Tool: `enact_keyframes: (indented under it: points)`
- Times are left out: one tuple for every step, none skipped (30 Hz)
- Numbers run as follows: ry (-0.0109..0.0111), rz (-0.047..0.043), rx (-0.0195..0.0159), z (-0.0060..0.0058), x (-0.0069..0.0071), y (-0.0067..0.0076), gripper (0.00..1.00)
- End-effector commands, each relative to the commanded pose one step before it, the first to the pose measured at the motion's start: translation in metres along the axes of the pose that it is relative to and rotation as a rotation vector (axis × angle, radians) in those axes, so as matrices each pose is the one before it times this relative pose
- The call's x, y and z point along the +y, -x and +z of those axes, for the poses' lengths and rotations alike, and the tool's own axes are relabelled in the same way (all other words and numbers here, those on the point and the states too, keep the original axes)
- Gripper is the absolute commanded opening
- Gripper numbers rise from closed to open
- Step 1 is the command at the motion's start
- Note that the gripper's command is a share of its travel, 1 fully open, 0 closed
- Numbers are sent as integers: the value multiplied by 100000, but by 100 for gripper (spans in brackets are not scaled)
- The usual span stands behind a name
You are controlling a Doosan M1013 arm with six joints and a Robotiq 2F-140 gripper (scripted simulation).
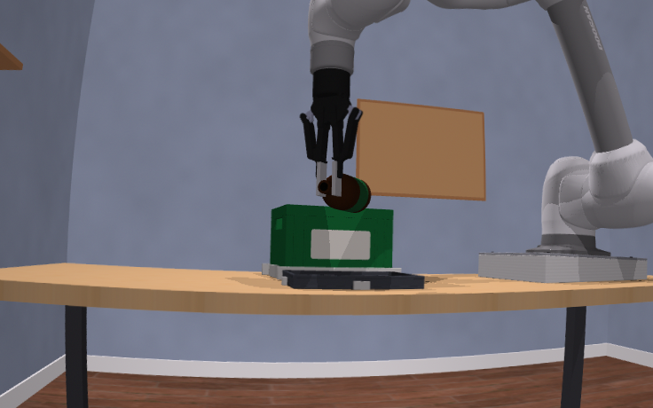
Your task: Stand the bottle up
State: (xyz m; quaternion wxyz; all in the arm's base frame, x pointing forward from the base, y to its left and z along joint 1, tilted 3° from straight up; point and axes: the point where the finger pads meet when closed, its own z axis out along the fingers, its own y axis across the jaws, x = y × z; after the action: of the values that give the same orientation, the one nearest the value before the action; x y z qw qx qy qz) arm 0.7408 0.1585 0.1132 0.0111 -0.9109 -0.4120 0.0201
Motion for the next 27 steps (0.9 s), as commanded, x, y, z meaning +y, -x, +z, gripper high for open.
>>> enact_keyframes:
  points:
    - [-7,-2,19,-285,-3,1,10]
    - [0,0,0,0,0,0,10]
    - [0,0,0,0,0,0,10]
    - [0,0,0,-71,0,0,10]
    - [0,0,0,-67,0,0,10]
    - [0,0,0,-63,0,0,10]
    - [0,0,0,-60,0,0,10]
    - [0,0,0,-56,0,0,10]
    - [0,0,0,-52,0,0,10]
    - [0,0,0,-49,0,0,10]
    - [0,0,0,-46,0,0,10]
    - [0,0,0,-42,0,0,10]
    - [0,0,0,-39,0,0,10]
    - [0,0,0,-36,0,0,10]
    - [0,0,0,-33,0,0,10]
    - [0,0,0,-30,0,0,10]
    - [0,0,0,-27,0,0,10]
    - [0,0,0,-24,0,0,10]
    - [0,0,0,0,0,0,10]
    - [0,0,0,0,0,0,10]
    - [0,0,0,-21,0,0,10]
    - [0,0,0,-19,0,0,10]
    - [0,0,0,-16,0,0,10]
    - [0,0,0,-14,0,0,10]
    - [0,0,0,-12,0,0,10]
    - [0,0,0,-10,0,0,10]
    - [0,0,0,-8,0,0,10]
